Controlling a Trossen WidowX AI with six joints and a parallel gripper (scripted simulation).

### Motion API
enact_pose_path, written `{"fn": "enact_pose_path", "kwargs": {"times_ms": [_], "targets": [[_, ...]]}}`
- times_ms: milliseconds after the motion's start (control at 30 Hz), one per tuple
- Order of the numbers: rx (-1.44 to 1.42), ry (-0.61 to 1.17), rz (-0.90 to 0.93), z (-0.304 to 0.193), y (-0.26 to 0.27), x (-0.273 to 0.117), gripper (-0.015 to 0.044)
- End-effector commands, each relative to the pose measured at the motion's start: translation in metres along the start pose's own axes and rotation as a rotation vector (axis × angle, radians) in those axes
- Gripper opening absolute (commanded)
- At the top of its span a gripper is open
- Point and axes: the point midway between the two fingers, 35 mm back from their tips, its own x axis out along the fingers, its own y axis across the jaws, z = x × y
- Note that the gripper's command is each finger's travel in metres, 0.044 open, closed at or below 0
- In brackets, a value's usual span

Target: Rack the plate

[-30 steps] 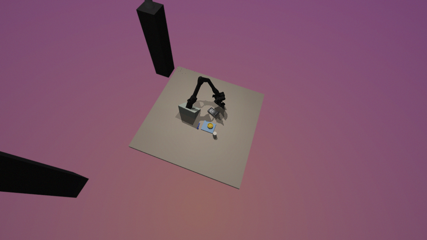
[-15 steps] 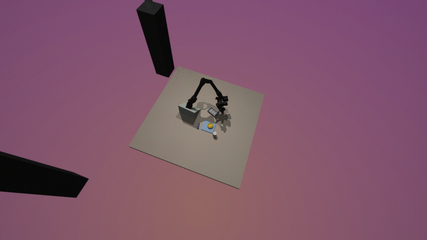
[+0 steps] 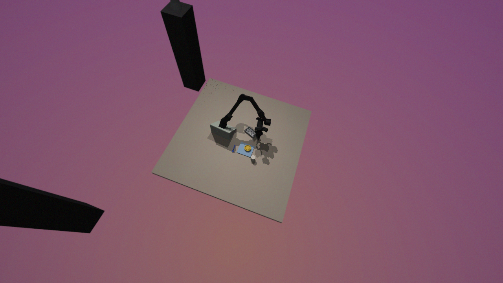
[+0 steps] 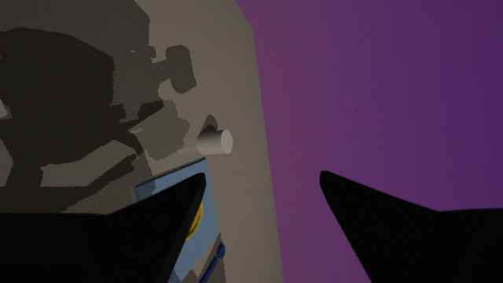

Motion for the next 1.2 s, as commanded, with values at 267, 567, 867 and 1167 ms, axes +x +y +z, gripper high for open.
{"fn": "enact_pose_path", "kwargs": {"times_ms": [267,567,867,1167], "targets": [[-0.133,0.242,0.255,-0.025,-0.017,0.041,0.0400],[-0.172,0.359,0.522,-0.044,-0.029,0.056,0.0400],[-0.148,0.391,0.811,-0.057,-0.045,0.063,0.0400],[-0.061,0.326,1.090,-0.062,-0.066,0.063,0.0400]]}}
